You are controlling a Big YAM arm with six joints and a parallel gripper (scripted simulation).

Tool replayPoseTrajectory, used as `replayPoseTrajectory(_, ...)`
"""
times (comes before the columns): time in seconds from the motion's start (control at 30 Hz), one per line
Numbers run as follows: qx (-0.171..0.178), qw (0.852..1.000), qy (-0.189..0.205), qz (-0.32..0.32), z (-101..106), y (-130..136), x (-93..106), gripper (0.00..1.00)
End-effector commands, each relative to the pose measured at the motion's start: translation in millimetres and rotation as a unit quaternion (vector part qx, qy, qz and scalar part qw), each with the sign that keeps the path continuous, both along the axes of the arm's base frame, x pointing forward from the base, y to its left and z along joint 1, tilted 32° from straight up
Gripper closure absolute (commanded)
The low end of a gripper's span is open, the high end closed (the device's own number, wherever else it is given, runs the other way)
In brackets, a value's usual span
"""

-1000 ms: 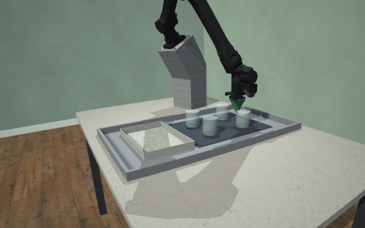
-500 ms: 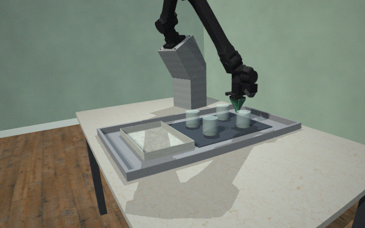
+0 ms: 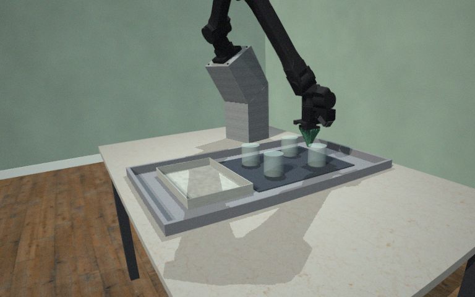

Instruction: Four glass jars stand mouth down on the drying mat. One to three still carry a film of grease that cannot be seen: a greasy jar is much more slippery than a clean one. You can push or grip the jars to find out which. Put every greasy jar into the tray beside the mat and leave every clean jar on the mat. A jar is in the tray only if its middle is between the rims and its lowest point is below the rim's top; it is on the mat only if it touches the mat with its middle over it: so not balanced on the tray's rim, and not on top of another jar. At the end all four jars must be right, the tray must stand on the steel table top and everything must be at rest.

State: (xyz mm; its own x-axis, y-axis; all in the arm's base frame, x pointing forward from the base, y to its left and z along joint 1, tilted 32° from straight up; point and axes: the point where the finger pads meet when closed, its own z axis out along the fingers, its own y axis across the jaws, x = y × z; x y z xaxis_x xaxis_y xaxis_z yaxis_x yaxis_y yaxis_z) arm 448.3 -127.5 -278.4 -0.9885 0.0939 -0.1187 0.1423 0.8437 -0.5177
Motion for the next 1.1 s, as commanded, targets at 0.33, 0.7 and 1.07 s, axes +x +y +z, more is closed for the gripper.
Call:
replayPoseTrajectory(0.33,0.001,1.0,0.001,-0.001,1.5,-5.8,7.7,1.0)
replayPoseTrajectory(0.7,0.001,1.0,0.001,-0.001,1.7,-5.9,8.9,1.0)
replayPoseTrajectory(1.07,0.001,1.0,0.001,-0.001,0.9,-5.3,2.3,1.0)
